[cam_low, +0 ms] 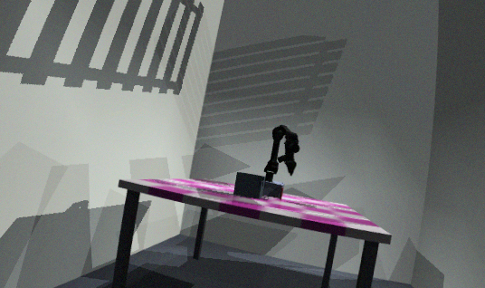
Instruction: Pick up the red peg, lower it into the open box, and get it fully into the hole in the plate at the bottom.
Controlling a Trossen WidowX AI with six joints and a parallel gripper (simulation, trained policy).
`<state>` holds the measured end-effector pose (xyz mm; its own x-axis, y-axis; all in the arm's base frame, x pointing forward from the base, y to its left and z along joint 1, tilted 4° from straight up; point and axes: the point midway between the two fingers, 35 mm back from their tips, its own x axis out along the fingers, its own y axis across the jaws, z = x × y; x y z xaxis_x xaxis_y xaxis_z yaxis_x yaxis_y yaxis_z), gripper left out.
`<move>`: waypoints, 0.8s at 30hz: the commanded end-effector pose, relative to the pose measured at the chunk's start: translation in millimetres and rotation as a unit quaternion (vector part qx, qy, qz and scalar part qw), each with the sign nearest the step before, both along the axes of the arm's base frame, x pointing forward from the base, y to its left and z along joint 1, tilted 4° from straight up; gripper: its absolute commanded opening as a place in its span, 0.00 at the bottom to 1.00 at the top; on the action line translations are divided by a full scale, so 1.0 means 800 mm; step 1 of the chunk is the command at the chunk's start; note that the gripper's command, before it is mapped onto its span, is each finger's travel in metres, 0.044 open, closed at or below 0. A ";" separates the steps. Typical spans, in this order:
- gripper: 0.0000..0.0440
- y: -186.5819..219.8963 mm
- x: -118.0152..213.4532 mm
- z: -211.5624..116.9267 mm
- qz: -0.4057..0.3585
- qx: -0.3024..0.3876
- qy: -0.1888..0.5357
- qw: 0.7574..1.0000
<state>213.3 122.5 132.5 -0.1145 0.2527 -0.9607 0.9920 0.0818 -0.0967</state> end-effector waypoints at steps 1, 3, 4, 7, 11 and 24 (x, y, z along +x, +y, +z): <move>1.00 -0.003 -0.012 -0.010 0.004 -0.022 0.009 1.000; 1.00 -0.004 -0.018 -0.017 0.010 -0.037 0.012 0.999; 1.00 -0.005 -0.021 -0.020 0.013 -0.044 0.014 0.999; 1.00 -0.008 -0.028 -0.029 0.023 -0.063 0.016 0.998; 1.00 -0.011 -0.034 -0.041 0.034 -0.086 0.018 0.996; 0.95 -0.025 -0.036 -0.096 0.064 -0.131 0.015 0.989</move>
<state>186.0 104.7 61.7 -0.1549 -0.0086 -0.9879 0.9738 0.1671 -0.1542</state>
